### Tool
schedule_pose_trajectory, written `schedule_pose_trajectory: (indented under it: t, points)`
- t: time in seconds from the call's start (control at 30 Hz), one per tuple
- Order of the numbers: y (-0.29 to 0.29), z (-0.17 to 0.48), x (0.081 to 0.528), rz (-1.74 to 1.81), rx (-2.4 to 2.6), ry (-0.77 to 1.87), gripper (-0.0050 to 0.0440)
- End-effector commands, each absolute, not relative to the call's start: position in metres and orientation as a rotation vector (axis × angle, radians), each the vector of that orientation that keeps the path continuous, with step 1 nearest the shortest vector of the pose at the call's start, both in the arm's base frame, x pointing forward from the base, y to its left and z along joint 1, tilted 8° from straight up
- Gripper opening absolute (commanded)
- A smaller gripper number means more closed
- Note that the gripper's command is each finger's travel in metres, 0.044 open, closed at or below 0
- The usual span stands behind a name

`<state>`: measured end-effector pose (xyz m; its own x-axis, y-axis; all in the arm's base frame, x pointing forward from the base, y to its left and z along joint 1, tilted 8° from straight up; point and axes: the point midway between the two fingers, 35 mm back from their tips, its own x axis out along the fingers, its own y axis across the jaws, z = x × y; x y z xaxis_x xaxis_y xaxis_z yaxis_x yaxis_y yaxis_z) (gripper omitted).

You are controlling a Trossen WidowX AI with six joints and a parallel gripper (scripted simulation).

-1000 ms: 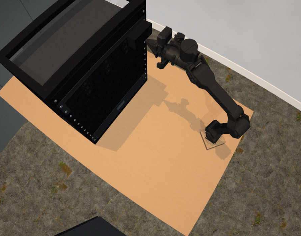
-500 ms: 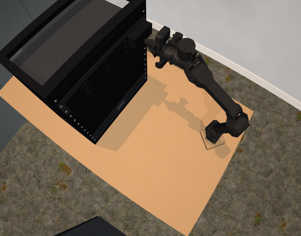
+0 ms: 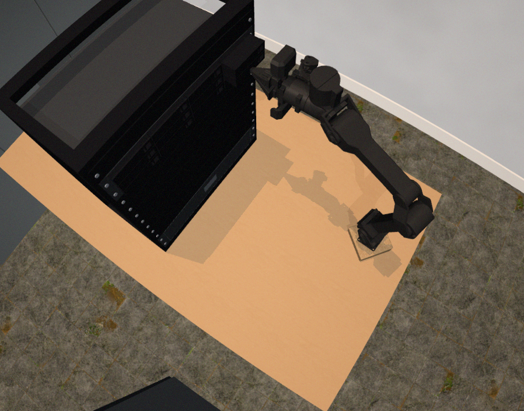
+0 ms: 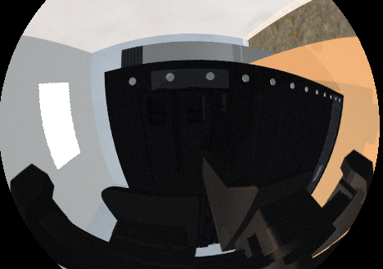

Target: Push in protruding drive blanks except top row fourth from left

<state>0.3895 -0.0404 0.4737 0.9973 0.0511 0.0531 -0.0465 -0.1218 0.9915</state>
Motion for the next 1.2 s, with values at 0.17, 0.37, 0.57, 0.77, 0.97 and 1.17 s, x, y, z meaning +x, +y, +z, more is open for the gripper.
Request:
schedule_pose_trajectory:
  t: [0.17, 0.37, 0.57, 0.77, 0.97, 1.17]
  points:
    - [-0.0399, 0.4879, 0.3899, 0.106, 1.683, -0.026, 0.0]
    - [-0.0396, 0.4901, 0.3956, 0.106, 1.683, -0.026, 0.0]
    - [-0.0396, 0.4901, 0.3957, 0.106, 1.683, -0.026, 0.0]
    - [-0.0396, 0.4901, 0.3957, 0.106, 1.683, -0.026, 0.0]
    - [-0.0396, 0.4901, 0.3957, 0.106, 1.683, -0.026, 0.0]
    - [-0.0396, 0.4901, 0.3957, 0.106, 1.683, -0.026, 0.0]
